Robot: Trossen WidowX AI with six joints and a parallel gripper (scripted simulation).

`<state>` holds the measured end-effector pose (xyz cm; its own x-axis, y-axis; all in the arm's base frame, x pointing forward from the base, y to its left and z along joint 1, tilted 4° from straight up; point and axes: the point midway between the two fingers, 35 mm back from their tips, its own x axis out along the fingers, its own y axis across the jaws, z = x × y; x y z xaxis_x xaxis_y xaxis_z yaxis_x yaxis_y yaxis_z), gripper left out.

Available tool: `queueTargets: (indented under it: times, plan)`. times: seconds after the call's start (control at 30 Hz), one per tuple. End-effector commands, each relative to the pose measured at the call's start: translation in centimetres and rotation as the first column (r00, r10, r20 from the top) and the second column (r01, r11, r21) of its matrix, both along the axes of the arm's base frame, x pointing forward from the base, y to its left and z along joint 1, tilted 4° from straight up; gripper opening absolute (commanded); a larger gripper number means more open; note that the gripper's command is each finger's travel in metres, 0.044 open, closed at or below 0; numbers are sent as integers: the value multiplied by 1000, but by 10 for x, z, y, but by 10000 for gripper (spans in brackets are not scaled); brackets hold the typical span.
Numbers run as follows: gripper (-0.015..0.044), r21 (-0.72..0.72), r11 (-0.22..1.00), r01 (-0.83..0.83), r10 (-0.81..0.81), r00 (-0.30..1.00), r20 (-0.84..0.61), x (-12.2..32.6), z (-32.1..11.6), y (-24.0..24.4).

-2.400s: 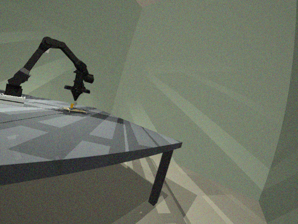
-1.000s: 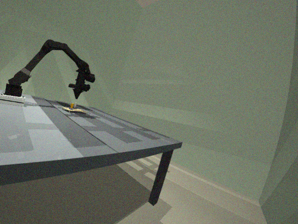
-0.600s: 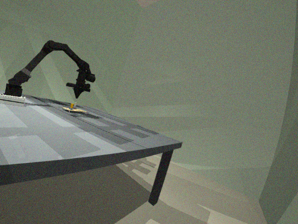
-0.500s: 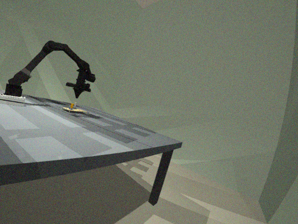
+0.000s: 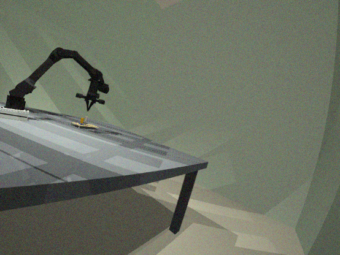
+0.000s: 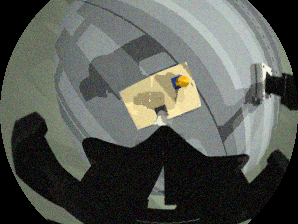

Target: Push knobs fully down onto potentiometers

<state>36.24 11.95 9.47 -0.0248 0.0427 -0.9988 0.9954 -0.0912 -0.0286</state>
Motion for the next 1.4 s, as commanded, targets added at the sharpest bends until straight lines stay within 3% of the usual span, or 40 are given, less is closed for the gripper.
queueTargets:
  times: [0.0, 0.27, 1.37]
  plan:
    - [0, 3, 993, 121, -121, 993, -3, 2, 4, 3]
    - [0, -7, 941, 338, -338, 941, -18, 3, 6, 7]
    - [0, -7, 941, 338, -338, 941, -18, 2, -35, 9]
